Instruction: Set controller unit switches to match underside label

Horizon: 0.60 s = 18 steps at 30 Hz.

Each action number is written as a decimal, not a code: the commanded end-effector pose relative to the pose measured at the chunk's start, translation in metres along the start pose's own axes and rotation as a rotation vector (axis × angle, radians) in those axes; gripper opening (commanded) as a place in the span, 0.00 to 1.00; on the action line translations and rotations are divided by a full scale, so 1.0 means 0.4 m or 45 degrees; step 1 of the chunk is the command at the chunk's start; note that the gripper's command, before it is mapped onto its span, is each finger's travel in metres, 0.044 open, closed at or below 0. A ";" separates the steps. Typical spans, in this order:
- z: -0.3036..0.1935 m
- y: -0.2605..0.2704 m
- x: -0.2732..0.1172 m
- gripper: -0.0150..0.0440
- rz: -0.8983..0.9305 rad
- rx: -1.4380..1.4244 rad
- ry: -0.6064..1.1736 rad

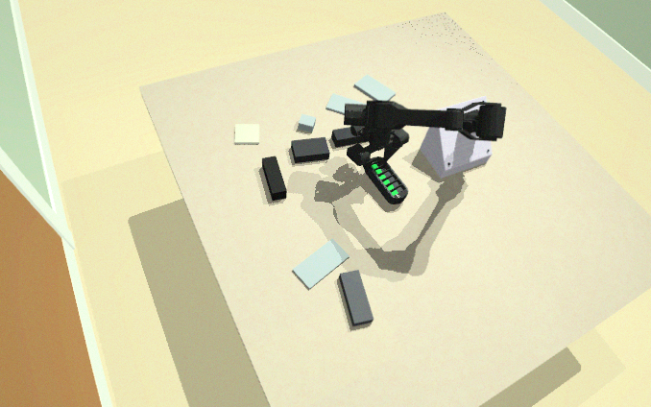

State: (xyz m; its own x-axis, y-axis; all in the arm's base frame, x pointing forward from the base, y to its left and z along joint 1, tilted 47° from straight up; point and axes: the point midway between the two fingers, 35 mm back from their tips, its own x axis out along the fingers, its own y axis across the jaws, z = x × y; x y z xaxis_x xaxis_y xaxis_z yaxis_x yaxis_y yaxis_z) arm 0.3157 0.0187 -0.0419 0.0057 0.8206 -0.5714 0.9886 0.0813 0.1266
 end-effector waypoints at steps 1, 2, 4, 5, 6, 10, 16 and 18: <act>-0.010 0.002 -0.012 0.82 0.007 -0.005 -0.008; -0.011 0.002 -0.013 0.82 0.007 -0.005 -0.011; -0.013 0.002 -0.017 0.82 0.007 -0.005 -0.017; -0.015 0.002 -0.018 0.82 0.007 -0.005 -0.020; -0.016 0.002 -0.020 0.82 0.007 -0.005 -0.023; -0.021 0.002 -0.026 0.82 0.007 -0.004 -0.034; -0.029 0.001 -0.036 0.82 0.007 -0.004 -0.051; -0.032 0.001 -0.039 0.82 0.007 -0.004 -0.056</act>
State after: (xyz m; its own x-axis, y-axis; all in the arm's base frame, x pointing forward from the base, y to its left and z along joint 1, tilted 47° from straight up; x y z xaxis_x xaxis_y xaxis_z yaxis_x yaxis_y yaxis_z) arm 0.3152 0.0137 -0.0275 0.0139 0.7975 -0.6031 0.9870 0.0855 0.1358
